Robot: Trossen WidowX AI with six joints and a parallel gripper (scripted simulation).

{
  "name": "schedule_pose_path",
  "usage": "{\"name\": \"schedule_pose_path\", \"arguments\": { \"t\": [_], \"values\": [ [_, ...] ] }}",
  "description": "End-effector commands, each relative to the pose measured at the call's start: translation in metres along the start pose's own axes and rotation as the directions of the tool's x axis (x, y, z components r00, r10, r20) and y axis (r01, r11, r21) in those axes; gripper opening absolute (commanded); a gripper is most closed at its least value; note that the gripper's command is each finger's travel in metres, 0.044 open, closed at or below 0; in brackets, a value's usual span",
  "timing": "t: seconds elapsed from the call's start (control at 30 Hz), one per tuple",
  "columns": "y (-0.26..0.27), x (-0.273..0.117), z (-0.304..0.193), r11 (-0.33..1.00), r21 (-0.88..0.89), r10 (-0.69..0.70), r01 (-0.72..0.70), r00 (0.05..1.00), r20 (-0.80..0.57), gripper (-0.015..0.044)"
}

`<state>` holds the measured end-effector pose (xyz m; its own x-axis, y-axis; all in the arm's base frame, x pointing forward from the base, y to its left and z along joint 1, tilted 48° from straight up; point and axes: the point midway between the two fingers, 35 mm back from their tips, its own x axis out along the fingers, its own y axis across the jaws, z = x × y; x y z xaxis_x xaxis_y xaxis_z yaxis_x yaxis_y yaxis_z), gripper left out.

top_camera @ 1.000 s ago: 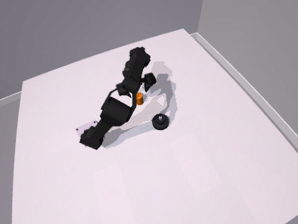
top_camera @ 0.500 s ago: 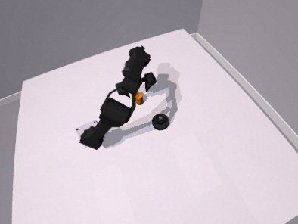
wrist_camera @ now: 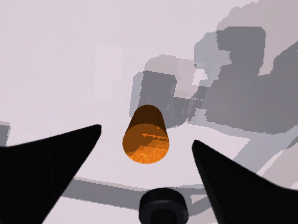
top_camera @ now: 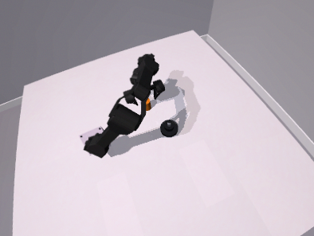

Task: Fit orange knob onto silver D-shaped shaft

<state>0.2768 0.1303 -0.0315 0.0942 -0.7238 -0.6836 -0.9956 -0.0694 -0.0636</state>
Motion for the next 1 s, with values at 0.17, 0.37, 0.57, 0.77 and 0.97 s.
{"name": "schedule_pose_path", "arguments": {
  "t": [0.17, 0.37, 0.57, 0.77, 0.97],
  "values": [
    [0.000, 0.014, 0.000, 1.000, -0.005, -0.006, 0.006, 1.000, -0.004, 0.0440],
    [0.000, 0.023, -0.001, 1.000, -0.005, -0.006, 0.006, 1.000, -0.005, 0.0440],
    [0.001, 0.033, -0.001, 1.000, -0.005, -0.006, 0.006, 1.000, -0.006, 0.0440],
    [0.001, 0.040, -0.002, 1.000, -0.004, -0.006, 0.006, 1.000, -0.007, 0.0440],
    [0.001, 0.040, -0.002, 1.000, -0.004, -0.006, 0.006, 1.000, -0.007, 0.0282]
  ]
}}
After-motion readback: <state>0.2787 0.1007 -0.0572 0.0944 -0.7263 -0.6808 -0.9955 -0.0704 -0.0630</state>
